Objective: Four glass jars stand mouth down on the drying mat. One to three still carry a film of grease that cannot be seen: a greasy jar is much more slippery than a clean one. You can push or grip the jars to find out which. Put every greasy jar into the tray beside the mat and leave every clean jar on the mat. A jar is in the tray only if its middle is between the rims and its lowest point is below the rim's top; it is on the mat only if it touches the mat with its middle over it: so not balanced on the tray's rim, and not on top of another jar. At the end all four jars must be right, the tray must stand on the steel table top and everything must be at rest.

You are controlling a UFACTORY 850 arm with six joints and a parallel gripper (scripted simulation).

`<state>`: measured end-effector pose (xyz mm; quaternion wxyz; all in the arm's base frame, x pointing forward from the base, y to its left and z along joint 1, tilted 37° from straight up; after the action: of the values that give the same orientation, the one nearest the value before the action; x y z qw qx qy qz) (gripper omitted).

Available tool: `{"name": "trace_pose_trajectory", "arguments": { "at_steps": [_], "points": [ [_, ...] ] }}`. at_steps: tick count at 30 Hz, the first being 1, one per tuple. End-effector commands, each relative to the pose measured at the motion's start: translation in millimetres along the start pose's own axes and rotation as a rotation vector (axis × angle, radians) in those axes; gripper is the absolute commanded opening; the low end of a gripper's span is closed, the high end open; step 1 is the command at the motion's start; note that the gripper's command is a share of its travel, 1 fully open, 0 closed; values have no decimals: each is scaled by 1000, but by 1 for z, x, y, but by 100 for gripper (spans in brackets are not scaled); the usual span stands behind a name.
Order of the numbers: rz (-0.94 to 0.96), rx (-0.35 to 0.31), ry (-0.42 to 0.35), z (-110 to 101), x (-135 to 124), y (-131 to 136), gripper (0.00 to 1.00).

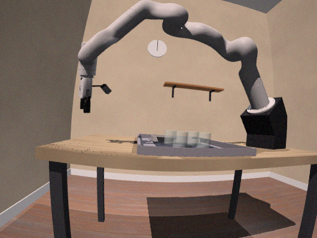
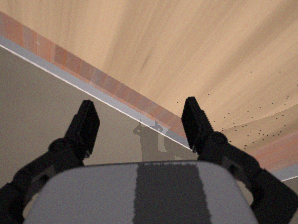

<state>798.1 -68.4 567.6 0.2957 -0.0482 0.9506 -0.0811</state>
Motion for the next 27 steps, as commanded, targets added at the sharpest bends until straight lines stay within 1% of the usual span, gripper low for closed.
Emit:
{"name": "trace_pose_trajectory", "arguments": {
  "at_steps": [1, 3, 4, 13, 14, 21, 22, 27],
  "points": [
    [-60, -2, -36, -5, 14, 1, 100],
    [-60, -2, -36, -5, 14, 1, 100],
    [-196, -1, -37, -9, 41, 5, 100],
    [-196, -1, -37, -9, 41, 5, 100],
    [-341, -1, -53, -14, 71, 9, 100],
    [-341, -1, -53, -14, 71, 9, 100],
    [-481, 1, -66, -18, 99, 13, 100],
    [-481, 1, -66, -18, 99, 13, 100]
  ]
}}
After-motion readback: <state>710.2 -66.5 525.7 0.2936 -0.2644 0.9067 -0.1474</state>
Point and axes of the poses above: the point where the finger pads meet when closed, its own z axis out along the fingers, its own y axis across the jaws, x = y × z, the point moved 10 cm from there along -z, back along the fingers, and after that the axes turned 13 degrees about z, right-handed, at the moved point
